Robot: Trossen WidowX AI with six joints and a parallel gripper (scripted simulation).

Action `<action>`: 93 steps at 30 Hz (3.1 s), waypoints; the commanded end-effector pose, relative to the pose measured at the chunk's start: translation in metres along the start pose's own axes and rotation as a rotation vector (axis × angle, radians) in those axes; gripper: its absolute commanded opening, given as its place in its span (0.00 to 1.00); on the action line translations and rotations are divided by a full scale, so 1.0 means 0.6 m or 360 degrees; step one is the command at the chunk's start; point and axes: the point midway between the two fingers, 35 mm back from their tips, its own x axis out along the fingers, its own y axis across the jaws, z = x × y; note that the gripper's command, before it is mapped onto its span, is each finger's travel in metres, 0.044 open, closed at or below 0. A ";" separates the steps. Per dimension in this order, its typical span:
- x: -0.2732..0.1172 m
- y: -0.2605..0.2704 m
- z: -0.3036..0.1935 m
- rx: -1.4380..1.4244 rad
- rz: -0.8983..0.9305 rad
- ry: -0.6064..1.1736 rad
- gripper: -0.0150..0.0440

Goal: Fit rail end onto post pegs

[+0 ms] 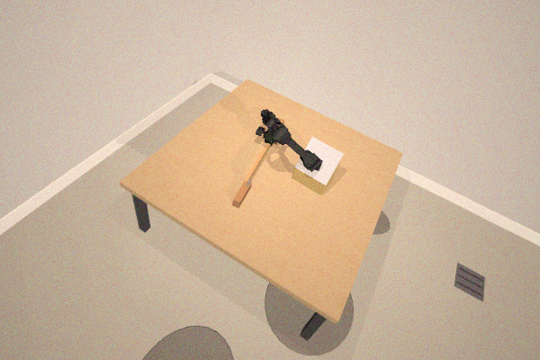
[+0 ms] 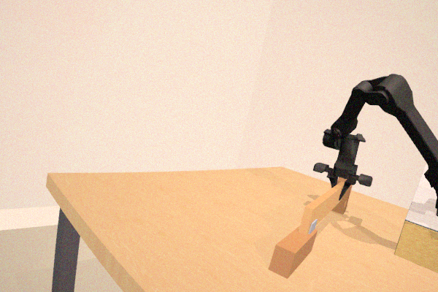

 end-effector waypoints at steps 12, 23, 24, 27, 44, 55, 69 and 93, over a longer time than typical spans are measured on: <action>-0.007 -0.004 -0.011 -0.0002 -0.0019 0.0014 0.25; -0.007 -0.004 -0.015 -0.0003 -0.0019 0.0014 0.25; -0.007 -0.004 -0.016 -0.0003 -0.0019 0.0014 0.25; -0.007 -0.004 -0.017 -0.0003 -0.0019 0.0014 0.25; -0.008 -0.004 -0.023 -0.0003 -0.0019 0.0014 0.25; -0.008 -0.004 -0.027 -0.0003 -0.0019 0.0015 0.25; -0.008 -0.004 -0.032 -0.0003 -0.0019 0.0015 0.25; -0.001 0.000 -0.031 -0.0001 0.0000 0.0002 0.57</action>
